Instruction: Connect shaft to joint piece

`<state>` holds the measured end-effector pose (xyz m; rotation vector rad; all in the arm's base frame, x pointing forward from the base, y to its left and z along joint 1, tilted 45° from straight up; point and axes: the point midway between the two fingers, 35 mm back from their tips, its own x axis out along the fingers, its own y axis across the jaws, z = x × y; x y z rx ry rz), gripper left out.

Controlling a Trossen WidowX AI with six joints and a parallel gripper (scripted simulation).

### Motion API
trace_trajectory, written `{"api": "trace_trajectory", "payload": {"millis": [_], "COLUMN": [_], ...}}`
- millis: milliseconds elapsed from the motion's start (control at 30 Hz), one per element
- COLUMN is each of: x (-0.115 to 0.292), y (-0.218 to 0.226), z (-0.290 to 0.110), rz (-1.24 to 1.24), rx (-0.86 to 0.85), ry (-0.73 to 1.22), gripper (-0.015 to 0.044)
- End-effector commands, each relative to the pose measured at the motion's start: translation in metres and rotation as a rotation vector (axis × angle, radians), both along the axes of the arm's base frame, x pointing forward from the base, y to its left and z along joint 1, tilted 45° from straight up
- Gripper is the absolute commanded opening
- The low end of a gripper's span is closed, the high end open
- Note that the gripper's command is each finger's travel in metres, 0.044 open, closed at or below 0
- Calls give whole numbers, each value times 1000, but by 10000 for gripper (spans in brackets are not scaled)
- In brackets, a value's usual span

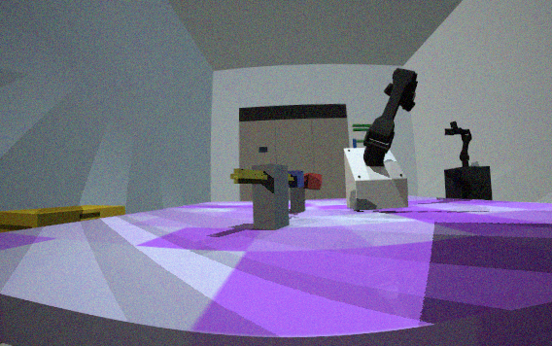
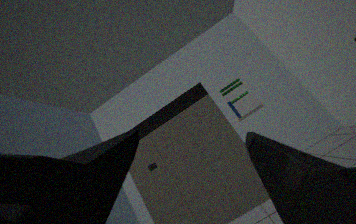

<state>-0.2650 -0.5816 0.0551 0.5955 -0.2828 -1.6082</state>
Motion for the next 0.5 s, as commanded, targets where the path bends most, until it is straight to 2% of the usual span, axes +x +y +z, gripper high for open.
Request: {"api": "trace_trajectory", "payload": {"millis": [0,100,467], "x": [0,11,181], "y": [0,-3,-14], "z": [0,1,17], "rz": [0,20,324], "rx": [0,11,166], "ry": [0,-1,2], "gripper": [426,440,440]}}
